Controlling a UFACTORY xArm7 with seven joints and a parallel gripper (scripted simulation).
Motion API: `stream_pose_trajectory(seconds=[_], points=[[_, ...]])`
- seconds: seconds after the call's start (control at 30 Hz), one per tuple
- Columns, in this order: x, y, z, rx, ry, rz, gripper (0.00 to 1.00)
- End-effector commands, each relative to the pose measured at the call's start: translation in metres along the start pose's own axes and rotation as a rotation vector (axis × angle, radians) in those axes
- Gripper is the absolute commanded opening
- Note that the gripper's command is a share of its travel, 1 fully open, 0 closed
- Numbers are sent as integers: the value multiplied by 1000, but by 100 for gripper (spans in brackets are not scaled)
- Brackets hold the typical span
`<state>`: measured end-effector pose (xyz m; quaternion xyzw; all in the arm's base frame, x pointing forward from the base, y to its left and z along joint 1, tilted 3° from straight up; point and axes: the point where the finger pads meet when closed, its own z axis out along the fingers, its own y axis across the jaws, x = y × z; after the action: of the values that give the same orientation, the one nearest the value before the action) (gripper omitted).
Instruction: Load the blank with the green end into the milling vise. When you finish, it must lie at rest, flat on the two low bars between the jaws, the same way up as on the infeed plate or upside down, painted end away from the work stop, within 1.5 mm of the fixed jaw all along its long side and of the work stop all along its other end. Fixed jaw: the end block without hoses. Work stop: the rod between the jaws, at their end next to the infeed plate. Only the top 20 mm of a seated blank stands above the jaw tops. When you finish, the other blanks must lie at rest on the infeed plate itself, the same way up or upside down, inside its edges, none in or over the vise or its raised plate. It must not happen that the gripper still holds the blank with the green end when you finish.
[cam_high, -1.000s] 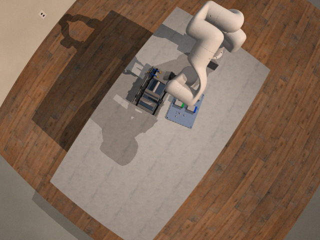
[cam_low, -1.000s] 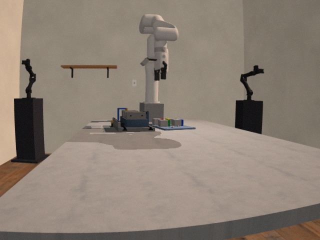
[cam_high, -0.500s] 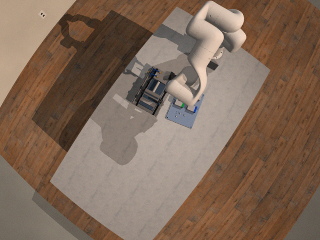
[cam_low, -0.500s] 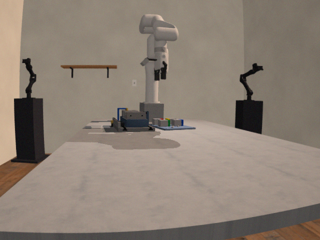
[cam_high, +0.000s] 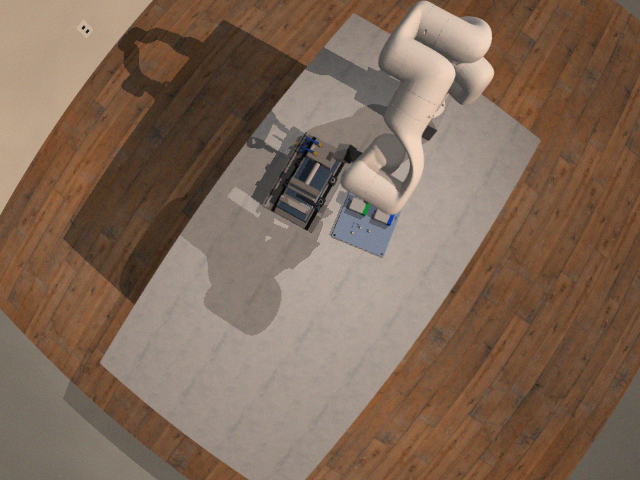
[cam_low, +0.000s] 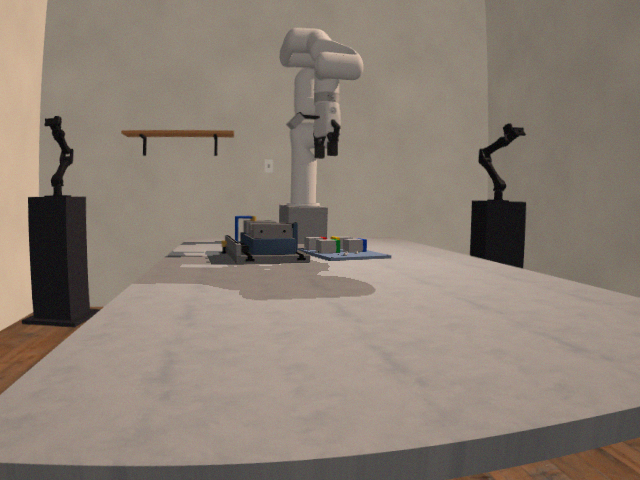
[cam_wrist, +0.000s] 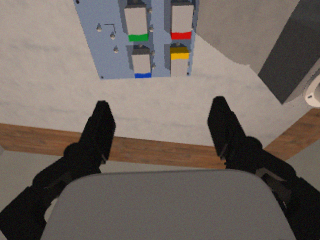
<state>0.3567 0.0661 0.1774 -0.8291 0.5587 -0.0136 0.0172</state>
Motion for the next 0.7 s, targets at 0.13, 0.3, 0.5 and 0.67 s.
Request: stream_pose_trajectory(seconds=[0.13, 0.3, 0.5, 0.67], points=[[-34, 1, -20, 3, 2, 0, 100], [-34, 1, -20, 3, 2, 0, 100], [-46, 1, -26, 3, 1, 0, 100], [-55, 2, -30, 3, 1, 0, 100]])
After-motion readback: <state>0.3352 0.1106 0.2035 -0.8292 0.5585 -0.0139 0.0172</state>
